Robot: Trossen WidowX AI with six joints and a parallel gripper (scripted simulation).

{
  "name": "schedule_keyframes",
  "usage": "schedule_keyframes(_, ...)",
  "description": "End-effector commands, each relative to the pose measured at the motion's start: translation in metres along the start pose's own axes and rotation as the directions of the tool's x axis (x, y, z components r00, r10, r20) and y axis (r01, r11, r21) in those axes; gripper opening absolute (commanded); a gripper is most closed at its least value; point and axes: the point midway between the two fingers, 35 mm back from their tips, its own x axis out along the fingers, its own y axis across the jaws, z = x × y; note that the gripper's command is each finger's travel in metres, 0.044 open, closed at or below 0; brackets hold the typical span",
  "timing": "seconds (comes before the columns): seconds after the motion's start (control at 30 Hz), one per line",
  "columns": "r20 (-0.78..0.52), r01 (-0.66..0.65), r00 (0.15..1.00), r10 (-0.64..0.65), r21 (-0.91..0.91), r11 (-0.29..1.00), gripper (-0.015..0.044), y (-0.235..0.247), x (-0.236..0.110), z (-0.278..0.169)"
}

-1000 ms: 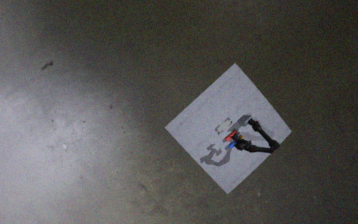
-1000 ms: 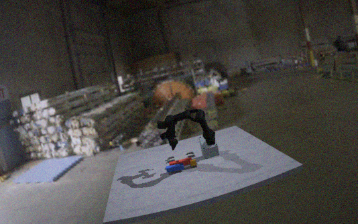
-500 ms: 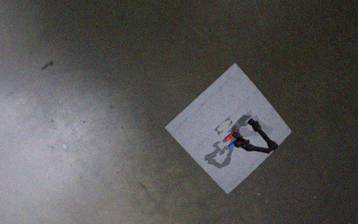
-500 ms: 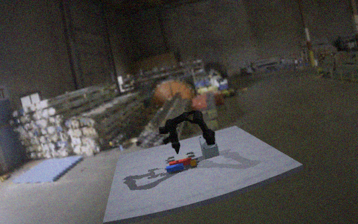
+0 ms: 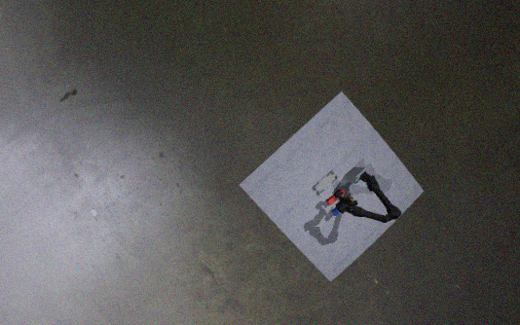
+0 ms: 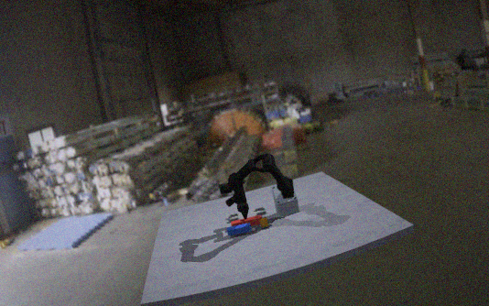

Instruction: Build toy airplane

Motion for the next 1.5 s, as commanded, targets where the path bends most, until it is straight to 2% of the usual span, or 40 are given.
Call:
schedule_keyframes(0.0, -0.008, -0.006, 1.000, 0.006, 0.016, 1.000, 0.0440, -0.002, 0.006, -0.003)
schedule_keyframes(1.1, -0.008, -0.009, 1.000, 0.010, 0.016, 1.000, 0.0440, -0.001, 0.055, -0.004)
schedule_keyframes(1.4, -0.008, -0.009, 1.000, 0.010, 0.016, 1.000, 0.0204, -0.001, 0.055, -0.004)
schedule_keyframes(1.47, -0.008, -0.009, 1.000, 0.010, 0.016, 1.000, 0.0190, -0.001, 0.055, -0.004)
